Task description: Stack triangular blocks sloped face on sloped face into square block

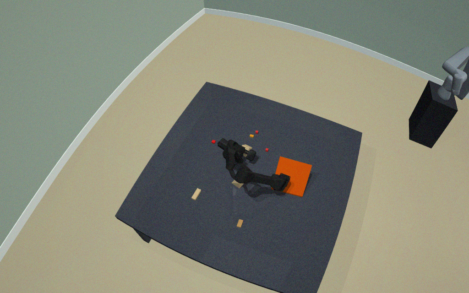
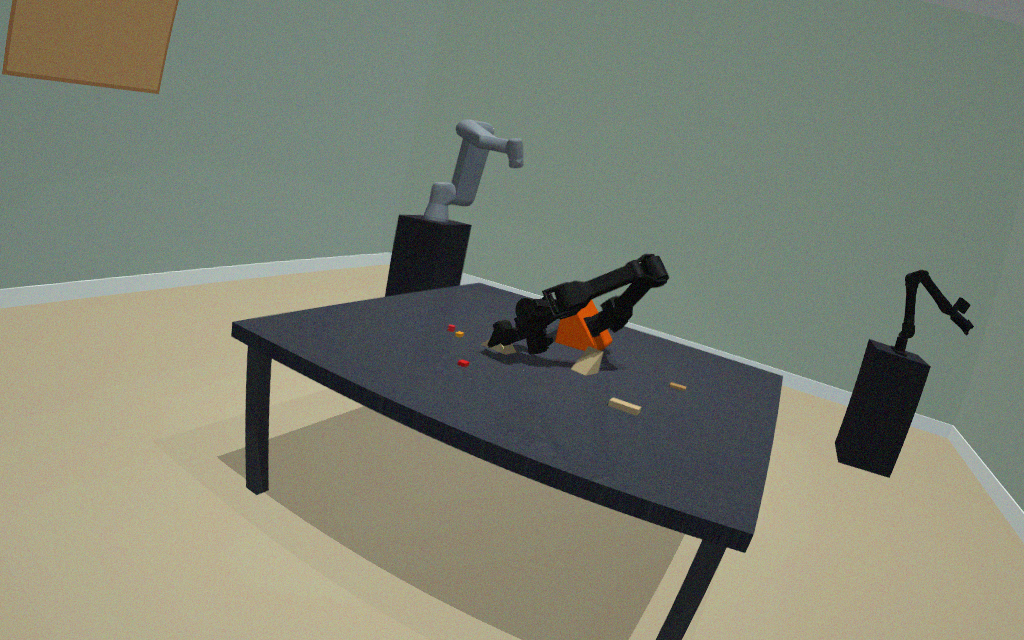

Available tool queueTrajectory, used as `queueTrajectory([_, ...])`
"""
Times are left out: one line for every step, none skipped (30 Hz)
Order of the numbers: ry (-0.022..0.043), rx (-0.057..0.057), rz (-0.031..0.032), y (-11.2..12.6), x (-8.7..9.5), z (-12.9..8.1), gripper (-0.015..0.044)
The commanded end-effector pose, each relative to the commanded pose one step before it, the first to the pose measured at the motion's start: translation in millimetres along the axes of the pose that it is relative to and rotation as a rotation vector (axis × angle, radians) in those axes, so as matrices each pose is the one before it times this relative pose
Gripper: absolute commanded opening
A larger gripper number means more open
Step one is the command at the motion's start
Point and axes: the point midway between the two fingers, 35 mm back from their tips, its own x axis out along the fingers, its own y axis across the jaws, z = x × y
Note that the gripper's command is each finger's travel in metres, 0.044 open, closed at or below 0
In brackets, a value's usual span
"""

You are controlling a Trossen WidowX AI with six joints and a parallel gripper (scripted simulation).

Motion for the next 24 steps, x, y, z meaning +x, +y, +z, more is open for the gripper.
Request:
queueTrajectory([0.0, 0.0, 0.0, 0.0, 0.0, 0.0, 0.0414])
queueTrajectory([0.0, 0.0, 0.0, 0.0, 0.0, 0.0, 0.0387])
queueTrajectory([0.0, 0.0, 0.0, 0.0, 0.0, 0.0, 0.0361])
queueTrajectory([0.0, 0.0, 0.0, 0.0, 0.0, 0.0, 0.0335])
queueTrajectory([0.0, 0.0, 0.0, 0.0, 0.0, 0.0, 0.0309])
queueTrajectory([0.0, 0.0, 0.0, 0.0, 0.0, 0.0, 0.0282])
queueTrajectory([0.0, 0.0, 0.0, 0.0, 0.0, 0.0, 0.0256])
queueTrajectory([0.0, 0.0, 0.0, 0.0, 0.0, 0.0, 0.023])
queueTrajectory([0.0, 0.0, 0.0, 0.0, 0.0, 0.0, 0.0204])
queueTrajectory([0.0, 0.0, 0.0, 0.0, 0.0, 0.0, 0.0197])
queueTrajectory([0.0, 0.0, 0.0, 0.0, 0.0, 0.0, 0.019])
queueTrajectory([0.0, 0.0, 0.0, 0.0, 0.0, 0.0, 0.0184])
queueTrajectory([0.0, 0.0, 0.0, 0.0, 0.0, 0.0, 0.0177])
queueTrajectory([0.0, 0.0, 0.0, 0.0, 0.0, 0.0, 0.017])
queueTrajectory([0.0, 0.0, 0.0, 0.0, 0.0, 0.0, 0.0164])
queueTrajectory([0.0, 0.0, 0.0, 0.0, 0.0, 0.0, 0.0137])
queueTrajectory([0.0, 0.0, 0.0, 0.0, 0.0, 0.0, 0.0111])
queueTrajectory([0.0, 0.0, 0.0, 0.0, 0.0, 0.0, 0.0085])
queueTrajectory([0.00004, 0.0, -0.00004, -0.13, -0.53, -0.54, 0.0059])
queueTrajectory([0.00013, 0.0, -0.00013, -0.38, -1.6, -1.62, 0.0032])
queueTrajectory([0.00017, 0.0, -0.00016, -0.48, -2.14, -2.16, 0.0006])
queueTrajectory([0.00025, 0.0, -0.00021, -0.64, -3.14, -3.18, 0.0])
queueTrajectory([0.00027, 0.0, -0.0002, -0.6, -3.32, -3.36, 0.0])
queueTrajectory([0.00027, 0.0, -0.00018, -0.53, -3.36, -3.4, 0.0])
